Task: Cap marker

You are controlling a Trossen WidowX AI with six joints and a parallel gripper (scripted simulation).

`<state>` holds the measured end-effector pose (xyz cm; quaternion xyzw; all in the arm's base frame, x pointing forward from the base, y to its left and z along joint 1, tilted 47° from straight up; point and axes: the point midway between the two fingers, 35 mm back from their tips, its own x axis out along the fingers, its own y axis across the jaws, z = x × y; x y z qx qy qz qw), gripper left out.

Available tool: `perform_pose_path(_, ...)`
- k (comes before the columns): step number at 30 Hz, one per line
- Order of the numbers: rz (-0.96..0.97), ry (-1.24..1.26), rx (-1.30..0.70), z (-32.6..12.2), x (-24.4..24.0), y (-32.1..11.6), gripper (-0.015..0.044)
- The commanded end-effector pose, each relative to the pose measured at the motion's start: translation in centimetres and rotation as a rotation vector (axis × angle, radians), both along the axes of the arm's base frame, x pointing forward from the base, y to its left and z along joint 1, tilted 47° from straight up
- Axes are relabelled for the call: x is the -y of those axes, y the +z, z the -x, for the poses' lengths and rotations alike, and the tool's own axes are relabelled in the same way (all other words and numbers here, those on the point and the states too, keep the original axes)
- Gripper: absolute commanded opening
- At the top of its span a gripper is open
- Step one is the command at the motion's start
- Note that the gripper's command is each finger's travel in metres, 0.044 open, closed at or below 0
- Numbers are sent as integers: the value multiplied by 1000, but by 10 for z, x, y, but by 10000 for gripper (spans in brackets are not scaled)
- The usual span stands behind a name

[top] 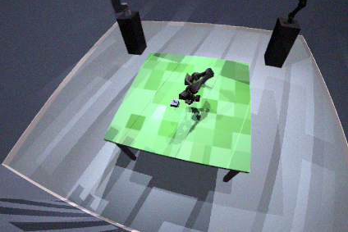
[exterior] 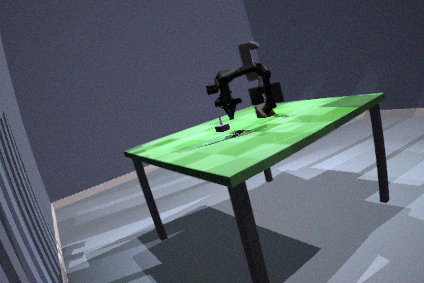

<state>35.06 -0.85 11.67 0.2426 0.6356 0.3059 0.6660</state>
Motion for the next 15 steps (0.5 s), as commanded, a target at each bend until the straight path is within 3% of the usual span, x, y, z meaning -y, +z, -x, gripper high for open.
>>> perform_pose_path(1,9,3,6,-3,19,-10,0)
perform_pose_path(15,12,4,5,-2,76,-44,0)
